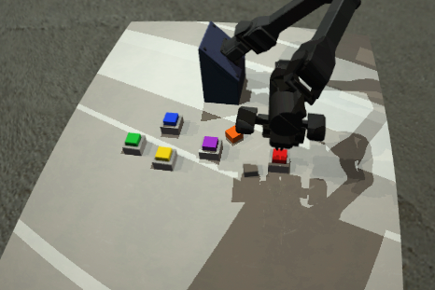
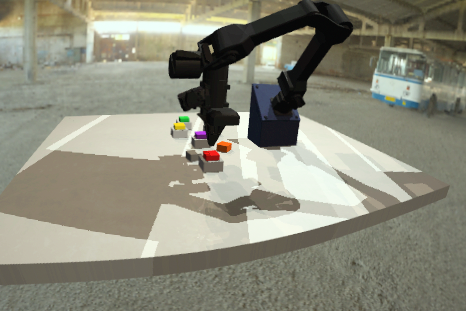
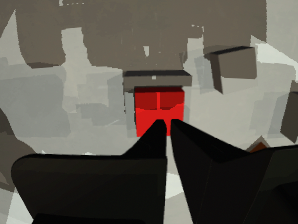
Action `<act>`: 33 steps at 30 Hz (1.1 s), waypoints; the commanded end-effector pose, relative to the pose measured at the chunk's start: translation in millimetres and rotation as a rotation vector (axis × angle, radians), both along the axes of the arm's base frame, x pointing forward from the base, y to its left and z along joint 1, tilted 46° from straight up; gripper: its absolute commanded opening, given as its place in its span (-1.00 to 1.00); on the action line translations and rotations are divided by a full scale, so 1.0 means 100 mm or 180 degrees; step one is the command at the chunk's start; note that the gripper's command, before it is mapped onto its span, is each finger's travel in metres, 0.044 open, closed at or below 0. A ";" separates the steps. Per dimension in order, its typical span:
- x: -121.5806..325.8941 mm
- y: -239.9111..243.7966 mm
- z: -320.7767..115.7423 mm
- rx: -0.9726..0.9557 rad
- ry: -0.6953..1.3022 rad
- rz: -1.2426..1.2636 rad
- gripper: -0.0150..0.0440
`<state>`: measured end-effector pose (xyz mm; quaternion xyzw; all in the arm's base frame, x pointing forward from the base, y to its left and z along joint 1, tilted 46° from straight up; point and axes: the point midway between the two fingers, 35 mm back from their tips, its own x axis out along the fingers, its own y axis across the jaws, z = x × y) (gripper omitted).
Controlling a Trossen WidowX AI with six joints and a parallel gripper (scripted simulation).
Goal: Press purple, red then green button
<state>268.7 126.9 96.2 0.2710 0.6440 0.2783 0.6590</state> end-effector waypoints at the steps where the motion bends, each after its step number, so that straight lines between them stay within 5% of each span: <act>1: -0.01 -0.04 0.07 0.0014 -0.0028 0.0015 -0.42; 7: -0.01 -0.47 0.48 0.0002 -0.0024 0.0015 -0.42; 15: 0.04 -0.57 0.43 -0.0027 -0.0025 0.0013 -0.42; 25: 0.45 -1.68 -0.53 -0.0235 0.0011 0.0040 -0.42; 33: 0.34 -2.58 -1.41 -0.0179 0.0002 0.0020 -0.42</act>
